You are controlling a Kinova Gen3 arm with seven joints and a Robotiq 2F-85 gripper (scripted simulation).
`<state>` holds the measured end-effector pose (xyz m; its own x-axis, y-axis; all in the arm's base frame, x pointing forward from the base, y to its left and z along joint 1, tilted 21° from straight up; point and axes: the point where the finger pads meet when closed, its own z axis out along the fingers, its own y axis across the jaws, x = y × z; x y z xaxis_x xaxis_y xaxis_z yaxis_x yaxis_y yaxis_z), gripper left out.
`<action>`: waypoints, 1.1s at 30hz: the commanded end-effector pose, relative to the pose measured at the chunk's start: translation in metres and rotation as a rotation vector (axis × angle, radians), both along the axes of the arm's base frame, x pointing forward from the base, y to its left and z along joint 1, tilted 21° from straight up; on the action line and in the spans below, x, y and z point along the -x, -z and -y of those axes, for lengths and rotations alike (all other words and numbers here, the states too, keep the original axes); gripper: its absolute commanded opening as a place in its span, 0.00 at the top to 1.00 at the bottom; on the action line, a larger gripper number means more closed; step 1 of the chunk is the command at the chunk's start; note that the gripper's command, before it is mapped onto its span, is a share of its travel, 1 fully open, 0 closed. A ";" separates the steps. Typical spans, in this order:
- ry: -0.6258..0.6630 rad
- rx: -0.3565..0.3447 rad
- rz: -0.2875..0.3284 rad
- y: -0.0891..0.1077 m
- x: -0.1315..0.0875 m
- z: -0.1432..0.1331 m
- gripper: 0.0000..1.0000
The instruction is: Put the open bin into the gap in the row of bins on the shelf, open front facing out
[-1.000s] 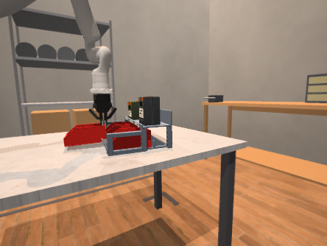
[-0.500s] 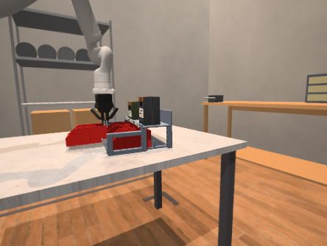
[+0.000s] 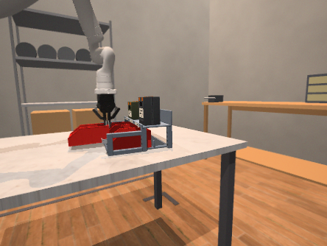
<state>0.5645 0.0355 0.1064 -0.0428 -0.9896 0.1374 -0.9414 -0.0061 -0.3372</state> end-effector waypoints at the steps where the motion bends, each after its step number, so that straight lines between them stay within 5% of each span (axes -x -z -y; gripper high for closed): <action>1: 0.001 -0.001 0.000 -0.002 -0.003 0.000 0.90; 33: -0.004 0.001 0.032 -0.002 -0.006 0.000 0.90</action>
